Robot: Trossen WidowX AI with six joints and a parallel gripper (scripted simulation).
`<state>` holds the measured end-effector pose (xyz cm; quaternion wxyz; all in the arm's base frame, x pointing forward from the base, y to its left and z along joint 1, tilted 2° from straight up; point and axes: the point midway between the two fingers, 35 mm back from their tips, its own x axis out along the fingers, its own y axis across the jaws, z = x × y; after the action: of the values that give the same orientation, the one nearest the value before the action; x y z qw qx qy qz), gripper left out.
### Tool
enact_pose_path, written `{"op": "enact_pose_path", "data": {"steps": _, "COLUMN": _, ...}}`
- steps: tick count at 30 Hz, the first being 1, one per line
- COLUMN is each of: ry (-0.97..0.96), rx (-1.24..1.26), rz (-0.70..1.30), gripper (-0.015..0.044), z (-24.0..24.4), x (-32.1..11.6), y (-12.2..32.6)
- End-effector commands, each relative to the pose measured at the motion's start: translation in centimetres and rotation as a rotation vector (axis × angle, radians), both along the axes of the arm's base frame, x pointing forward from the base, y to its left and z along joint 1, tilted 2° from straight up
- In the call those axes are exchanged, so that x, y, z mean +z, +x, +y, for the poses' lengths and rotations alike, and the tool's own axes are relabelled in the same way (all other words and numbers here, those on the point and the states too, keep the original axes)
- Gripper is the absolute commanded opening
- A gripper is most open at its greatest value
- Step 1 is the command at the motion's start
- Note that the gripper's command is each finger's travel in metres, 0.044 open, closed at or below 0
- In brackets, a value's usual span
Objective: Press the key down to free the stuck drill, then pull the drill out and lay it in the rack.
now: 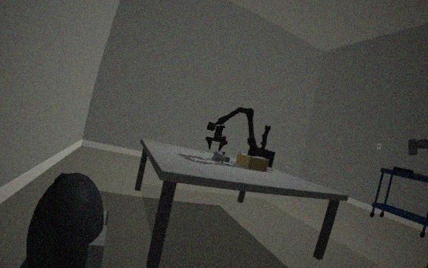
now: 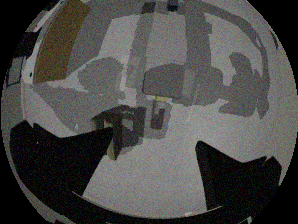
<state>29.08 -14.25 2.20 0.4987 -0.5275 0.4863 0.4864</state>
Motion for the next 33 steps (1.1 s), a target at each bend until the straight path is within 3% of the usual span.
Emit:
{"op": "enact_pose_path", "data": {"steps": 1, "ry": 0.005, "rx": 0.024, "rz": 0.003, "gripper": 0.0440, "z": 0.0, "x": -0.2, "y": -0.1}}
{"op": "enact_pose_path", "data": {"steps": 33, "ry": 0.006, "rx": 0.024, "rz": 0.003, "gripper": 0.0440, "z": 0.9, "x": -4.0, "y": 0.1}}
